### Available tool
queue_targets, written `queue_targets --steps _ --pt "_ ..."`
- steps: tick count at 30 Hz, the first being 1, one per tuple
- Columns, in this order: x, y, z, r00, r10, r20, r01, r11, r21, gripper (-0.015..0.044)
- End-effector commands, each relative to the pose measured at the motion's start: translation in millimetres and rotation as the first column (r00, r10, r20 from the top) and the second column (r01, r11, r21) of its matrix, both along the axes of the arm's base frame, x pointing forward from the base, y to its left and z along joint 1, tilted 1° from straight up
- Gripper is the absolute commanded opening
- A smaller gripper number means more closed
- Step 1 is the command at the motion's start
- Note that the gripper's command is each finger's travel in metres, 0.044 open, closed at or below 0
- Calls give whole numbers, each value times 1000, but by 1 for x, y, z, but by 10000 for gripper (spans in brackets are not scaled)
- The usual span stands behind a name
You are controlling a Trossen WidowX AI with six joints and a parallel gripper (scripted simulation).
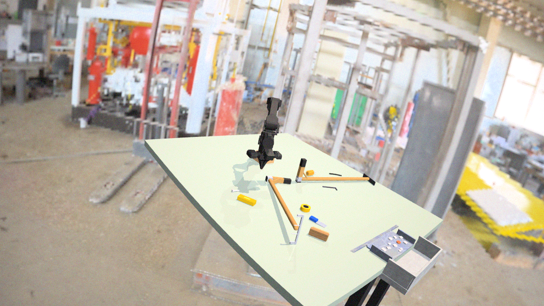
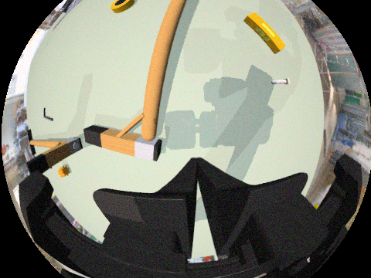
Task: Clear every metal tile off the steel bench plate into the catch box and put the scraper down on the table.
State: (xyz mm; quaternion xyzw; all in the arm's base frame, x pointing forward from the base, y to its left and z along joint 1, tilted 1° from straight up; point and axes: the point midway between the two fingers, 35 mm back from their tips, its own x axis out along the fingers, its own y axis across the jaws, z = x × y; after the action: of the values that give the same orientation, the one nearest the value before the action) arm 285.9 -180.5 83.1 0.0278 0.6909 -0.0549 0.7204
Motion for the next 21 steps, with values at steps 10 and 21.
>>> queue_targets --steps 10,21 --pt "-4 -19 0 1000 3 2 -3 1000 4 0" --pt "-9 -36 0 1000 3 1 -3 1000 2 0"
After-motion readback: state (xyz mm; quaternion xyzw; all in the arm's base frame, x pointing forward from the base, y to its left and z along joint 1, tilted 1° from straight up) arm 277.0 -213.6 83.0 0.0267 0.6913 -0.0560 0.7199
